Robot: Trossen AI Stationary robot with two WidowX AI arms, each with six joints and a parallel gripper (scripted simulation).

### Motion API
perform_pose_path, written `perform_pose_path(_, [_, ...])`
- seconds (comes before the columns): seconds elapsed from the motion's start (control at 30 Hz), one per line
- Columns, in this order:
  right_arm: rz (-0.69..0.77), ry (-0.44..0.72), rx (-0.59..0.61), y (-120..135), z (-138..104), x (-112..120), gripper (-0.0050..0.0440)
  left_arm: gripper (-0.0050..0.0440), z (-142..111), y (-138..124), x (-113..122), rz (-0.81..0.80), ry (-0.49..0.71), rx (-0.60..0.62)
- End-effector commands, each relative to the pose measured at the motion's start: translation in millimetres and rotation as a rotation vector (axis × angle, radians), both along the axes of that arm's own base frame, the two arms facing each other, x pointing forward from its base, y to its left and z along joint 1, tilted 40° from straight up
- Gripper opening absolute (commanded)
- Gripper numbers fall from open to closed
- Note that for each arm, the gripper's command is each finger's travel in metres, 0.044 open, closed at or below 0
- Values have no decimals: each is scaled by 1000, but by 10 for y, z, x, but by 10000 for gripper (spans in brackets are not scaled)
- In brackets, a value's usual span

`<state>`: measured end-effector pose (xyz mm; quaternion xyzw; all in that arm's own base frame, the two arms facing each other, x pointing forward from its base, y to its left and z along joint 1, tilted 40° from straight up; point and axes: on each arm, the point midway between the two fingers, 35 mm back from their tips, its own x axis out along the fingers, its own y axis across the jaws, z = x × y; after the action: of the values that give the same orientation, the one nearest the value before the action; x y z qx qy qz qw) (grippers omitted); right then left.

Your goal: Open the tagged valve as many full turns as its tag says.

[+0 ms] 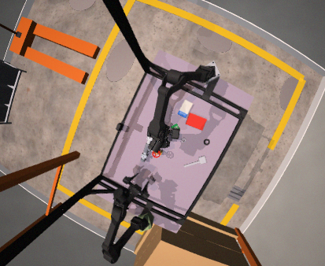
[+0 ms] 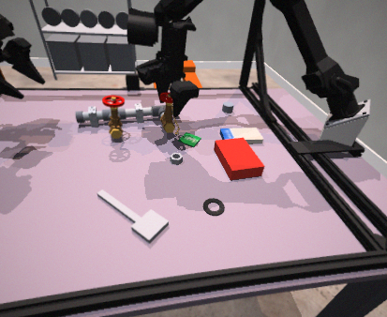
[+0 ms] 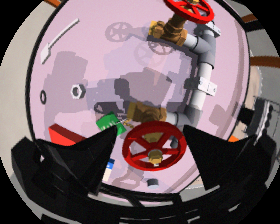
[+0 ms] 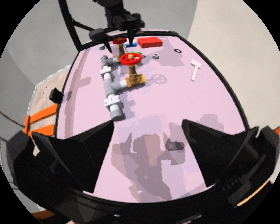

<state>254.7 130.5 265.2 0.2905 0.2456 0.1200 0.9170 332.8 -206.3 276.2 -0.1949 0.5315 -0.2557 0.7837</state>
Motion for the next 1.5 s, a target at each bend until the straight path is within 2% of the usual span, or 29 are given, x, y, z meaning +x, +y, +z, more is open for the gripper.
perform_pose_path(0.0, [0, 0, 0, 0, 0, 0, 400, 400, -1, 1, 0, -162, -134, 67])
perform_pose_path(0.17, [0, 0, 0, 0, 0, 0, 400, 400, -1, 1, 0, -343, -284, 142])
perform_pose_path(0.23, [0, 0, 0, 0, 0, 0, 400, 400, -1, 1, 0, -343, -284, 142])
perform_pose_path(0.3, [0, 0, 0, 0, 0, 0, 400, 400, -1, 1, 0, -461, -381, 191])
perform_pose_path(0.63, [0, 0, 0, 0, 0, 0, 400, 400, -1, 2, 1, -821, -680, 340])
perform_pose_path(0.93, [0, 0, 0, 0, 0, 0, 400, 400, -1, 2, 1, -834, -690, 346])
perform_pose_path(1.3, [0, 0, 0, 0, 0, 0, 400, 136, 3, 3, 0, -820, -679, 340])
perform_pose_path(1.43, [0, 0, 0, 0, 0, 0, 400, 136, 3, 3, 0, -820, -679, 340])
perform_pose_path(1.47, [0, 0, 0, 0, 0, 0, 400, 112, 3, 3, 0, -820, -679, 340])
